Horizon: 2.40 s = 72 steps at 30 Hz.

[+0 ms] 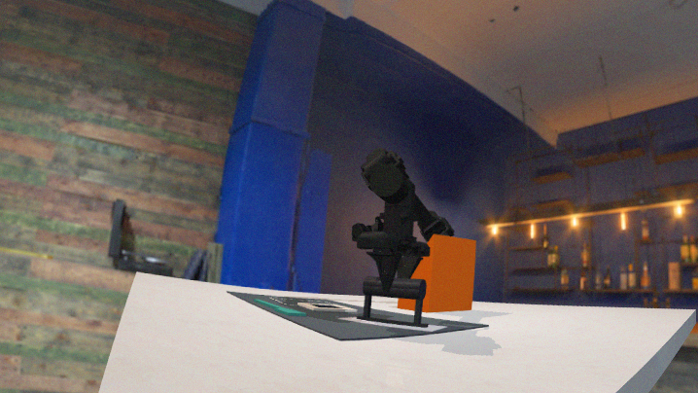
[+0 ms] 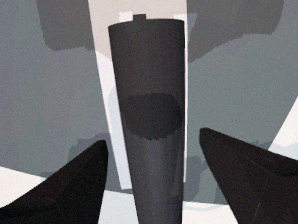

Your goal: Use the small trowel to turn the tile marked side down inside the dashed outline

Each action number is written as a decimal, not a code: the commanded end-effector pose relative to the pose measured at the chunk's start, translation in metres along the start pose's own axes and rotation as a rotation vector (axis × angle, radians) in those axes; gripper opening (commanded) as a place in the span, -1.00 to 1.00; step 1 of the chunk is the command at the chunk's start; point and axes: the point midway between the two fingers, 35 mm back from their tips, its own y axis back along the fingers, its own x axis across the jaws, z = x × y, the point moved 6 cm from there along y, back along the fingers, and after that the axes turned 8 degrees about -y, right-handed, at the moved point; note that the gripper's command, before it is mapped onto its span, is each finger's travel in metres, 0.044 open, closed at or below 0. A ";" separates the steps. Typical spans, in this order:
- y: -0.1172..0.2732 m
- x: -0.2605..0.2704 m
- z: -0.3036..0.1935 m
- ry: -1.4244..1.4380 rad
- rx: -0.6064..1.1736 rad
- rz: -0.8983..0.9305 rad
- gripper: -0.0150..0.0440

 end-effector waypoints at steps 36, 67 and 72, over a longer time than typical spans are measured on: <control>0.041 0.008 0.008 0.334 0.057 0.121 0.53; 0.023 -0.002 -0.005 1.306 -0.130 0.450 0.53; 0.021 -0.006 -0.006 1.459 -0.198 0.492 0.53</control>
